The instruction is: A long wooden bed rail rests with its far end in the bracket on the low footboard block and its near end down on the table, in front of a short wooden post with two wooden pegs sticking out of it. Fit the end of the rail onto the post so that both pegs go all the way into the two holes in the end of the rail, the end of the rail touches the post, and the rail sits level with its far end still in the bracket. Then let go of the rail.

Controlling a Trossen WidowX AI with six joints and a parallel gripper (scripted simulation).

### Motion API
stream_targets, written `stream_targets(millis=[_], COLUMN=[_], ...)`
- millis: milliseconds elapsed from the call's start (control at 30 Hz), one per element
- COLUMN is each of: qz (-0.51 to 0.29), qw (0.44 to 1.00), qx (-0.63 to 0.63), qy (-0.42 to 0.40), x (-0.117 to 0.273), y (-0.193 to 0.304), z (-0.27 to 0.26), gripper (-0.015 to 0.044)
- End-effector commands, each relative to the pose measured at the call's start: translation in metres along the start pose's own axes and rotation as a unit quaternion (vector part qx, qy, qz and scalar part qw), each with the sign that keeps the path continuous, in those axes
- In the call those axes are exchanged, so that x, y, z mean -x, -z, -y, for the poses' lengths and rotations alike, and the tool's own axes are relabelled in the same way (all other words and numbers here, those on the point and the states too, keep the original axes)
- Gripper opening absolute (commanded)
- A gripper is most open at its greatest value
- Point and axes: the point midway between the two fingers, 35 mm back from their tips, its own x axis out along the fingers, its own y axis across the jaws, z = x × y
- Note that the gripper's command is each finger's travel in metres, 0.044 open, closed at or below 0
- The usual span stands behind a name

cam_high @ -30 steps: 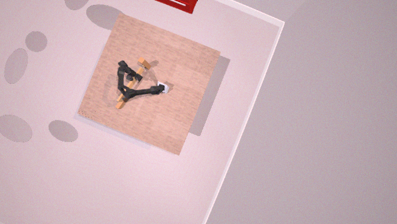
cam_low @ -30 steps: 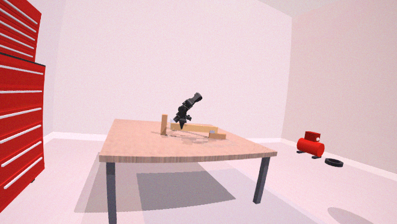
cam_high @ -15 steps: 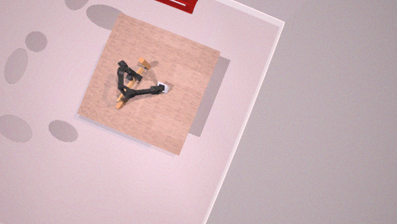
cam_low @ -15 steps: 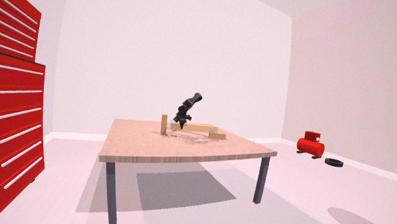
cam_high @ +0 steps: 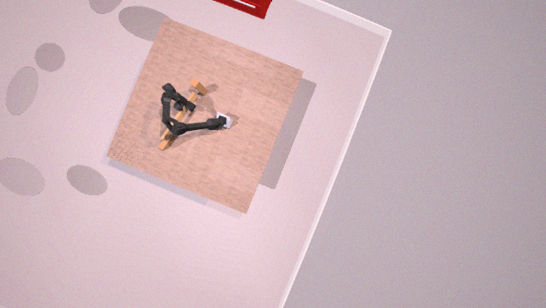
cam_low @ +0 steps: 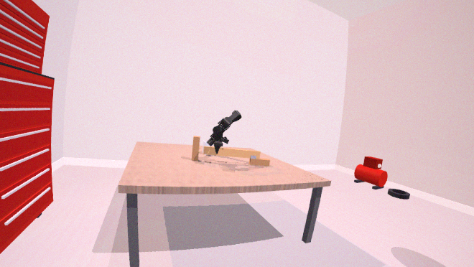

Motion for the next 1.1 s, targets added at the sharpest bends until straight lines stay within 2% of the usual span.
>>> stream_targets(millis=[0, 1067], qz=[0.001, 0.001], qw=[1.000, 1.000], qx=[0.001, 0.001], qy=[0.003, 0.003], x=[0.0015, -0.0014], y=[0.0010, 0.0106], z=[0.0003, -0.0002], gripper=[0.0000, 0.0000])
